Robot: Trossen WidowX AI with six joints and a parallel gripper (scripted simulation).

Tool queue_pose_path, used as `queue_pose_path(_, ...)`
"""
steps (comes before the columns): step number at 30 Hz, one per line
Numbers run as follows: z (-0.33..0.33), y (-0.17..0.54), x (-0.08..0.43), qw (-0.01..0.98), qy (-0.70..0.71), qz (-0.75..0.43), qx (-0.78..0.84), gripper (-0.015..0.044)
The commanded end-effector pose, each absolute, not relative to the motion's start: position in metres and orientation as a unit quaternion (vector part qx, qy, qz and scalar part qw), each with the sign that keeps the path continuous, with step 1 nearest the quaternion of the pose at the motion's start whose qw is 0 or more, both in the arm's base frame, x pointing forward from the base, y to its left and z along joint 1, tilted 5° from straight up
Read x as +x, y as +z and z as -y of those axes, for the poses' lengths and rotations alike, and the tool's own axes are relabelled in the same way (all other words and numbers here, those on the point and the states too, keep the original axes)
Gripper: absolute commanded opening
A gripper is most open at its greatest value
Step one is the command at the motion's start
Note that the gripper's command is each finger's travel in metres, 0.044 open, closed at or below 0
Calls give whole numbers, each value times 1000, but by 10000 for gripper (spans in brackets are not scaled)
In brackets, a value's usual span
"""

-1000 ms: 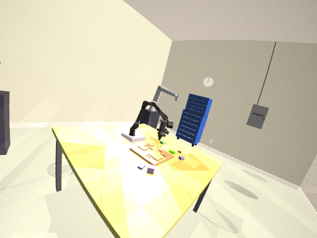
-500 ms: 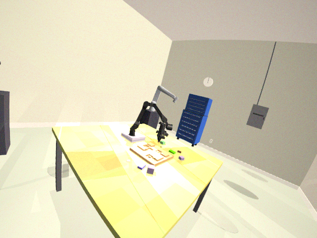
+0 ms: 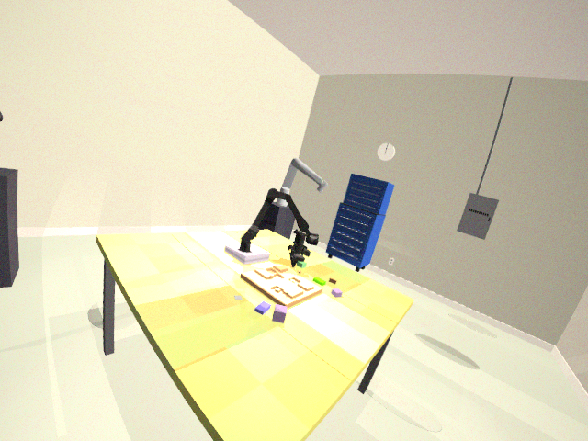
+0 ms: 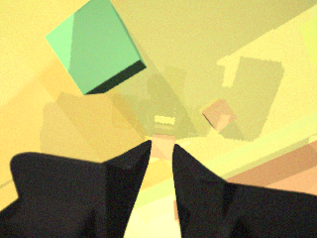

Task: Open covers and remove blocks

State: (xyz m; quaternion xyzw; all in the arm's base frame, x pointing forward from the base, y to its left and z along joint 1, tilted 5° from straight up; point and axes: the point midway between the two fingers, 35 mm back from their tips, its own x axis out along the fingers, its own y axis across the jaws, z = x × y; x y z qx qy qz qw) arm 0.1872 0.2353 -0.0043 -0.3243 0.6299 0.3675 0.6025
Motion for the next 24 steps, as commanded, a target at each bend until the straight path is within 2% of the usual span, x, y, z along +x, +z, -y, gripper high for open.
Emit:
queue_pose_path(1,-234,-12,185,602,367,-632,-322,80)
queue_pose_path(5,-234,-15,184,602,367,-632,-322,80)
queue_pose_path(19,-234,-9,186,602,367,-631,-324,440)
queue_pose_path(24,-235,5,188,602,367,-631,-324,440)
